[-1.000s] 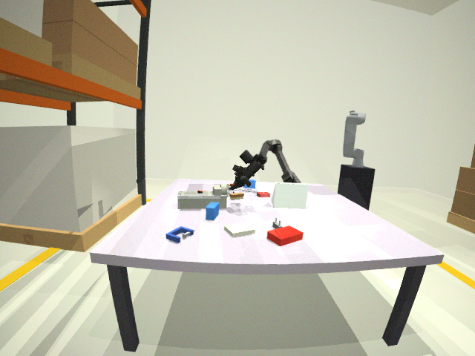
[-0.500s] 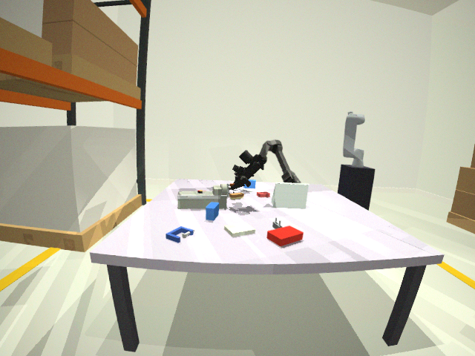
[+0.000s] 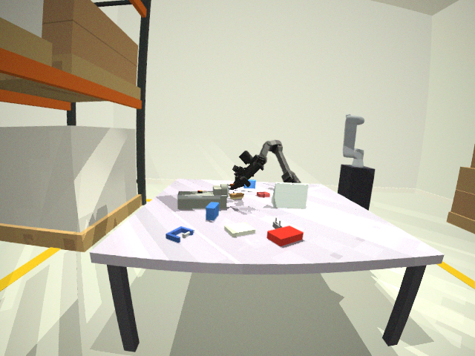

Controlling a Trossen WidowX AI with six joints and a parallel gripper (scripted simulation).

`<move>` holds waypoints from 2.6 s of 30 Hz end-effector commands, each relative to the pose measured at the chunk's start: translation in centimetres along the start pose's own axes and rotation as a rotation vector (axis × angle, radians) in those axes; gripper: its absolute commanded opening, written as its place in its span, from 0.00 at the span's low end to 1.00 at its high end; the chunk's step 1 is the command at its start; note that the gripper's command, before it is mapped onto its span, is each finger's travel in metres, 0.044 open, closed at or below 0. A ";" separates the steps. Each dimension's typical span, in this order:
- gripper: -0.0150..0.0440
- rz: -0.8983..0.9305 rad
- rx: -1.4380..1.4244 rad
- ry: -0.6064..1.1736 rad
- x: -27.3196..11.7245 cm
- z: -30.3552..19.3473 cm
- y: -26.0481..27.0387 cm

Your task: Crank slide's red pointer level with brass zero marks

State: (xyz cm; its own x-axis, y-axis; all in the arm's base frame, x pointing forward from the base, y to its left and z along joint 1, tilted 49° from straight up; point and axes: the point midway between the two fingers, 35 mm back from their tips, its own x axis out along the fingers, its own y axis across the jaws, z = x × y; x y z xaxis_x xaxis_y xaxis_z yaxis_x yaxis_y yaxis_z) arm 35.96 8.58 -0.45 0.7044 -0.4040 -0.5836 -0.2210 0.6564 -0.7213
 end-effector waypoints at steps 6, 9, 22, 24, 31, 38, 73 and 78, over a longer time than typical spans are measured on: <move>0.25 -0.022 0.011 0.012 0.4 -0.4 -0.9; 0.25 -0.022 0.011 0.012 0.4 -0.4 -1.0; 0.25 -0.022 0.011 0.012 0.6 -0.6 -1.1; 0.25 -0.022 0.011 0.012 0.7 -0.7 -1.2; 0.25 -0.022 0.011 0.012 0.8 -0.8 -1.2; 0.25 -0.022 0.010 0.012 0.9 -0.9 -1.3; 0.25 -0.023 0.010 0.012 2.1 -2.1 -1.7; 0.25 -0.023 0.010 0.013 2.3 -2.3 -1.7</move>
State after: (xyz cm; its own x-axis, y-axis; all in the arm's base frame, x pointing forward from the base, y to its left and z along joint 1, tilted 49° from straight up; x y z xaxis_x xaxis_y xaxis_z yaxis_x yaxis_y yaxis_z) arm 36.30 5.82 -0.99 0.7119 -0.4160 -0.5658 -0.2008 0.6514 -0.7316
